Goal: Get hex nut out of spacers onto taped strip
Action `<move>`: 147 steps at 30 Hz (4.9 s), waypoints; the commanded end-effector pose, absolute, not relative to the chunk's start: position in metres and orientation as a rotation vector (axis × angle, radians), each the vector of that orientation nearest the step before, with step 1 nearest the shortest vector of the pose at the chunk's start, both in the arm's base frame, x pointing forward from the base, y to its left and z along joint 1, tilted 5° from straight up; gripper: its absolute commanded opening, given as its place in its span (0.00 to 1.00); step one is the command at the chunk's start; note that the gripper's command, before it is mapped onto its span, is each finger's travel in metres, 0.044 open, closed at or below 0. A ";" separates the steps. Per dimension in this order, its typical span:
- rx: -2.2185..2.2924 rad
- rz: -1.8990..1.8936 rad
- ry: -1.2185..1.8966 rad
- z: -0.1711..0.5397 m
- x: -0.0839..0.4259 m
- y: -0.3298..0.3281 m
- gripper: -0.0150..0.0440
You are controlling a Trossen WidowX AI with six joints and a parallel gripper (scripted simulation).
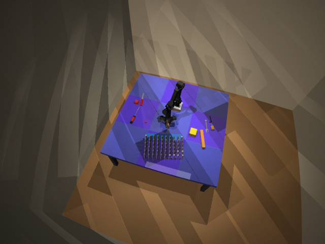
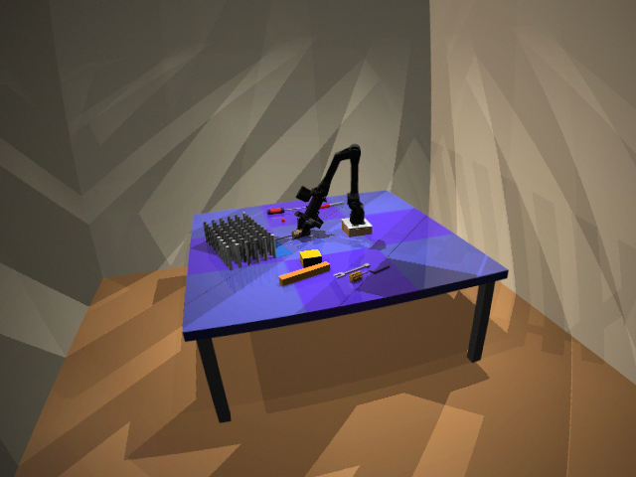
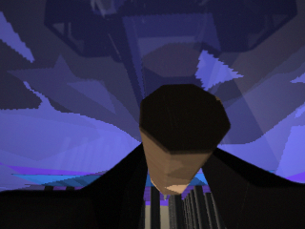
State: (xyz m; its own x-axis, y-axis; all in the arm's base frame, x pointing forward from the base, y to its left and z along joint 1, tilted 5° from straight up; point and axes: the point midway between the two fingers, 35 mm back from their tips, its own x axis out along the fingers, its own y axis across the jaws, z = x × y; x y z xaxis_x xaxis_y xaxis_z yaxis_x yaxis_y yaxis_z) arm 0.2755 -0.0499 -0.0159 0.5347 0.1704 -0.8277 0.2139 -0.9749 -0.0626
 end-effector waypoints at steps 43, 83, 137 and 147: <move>2.711 -1.451 0.347 -0.006 0.256 -0.055 0.25; 2.707 -1.455 0.346 0.018 0.218 -0.065 0.25; 2.669 -1.566 0.243 0.150 0.206 -0.201 0.25; 2.677 -1.578 0.213 0.153 0.177 -0.252 0.25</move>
State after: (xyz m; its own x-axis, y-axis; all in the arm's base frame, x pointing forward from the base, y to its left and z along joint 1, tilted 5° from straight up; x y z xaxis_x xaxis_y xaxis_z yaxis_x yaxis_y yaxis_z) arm 0.1866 -0.2331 0.1490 0.4674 0.1123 -0.8769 0.1358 -0.9893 -0.0543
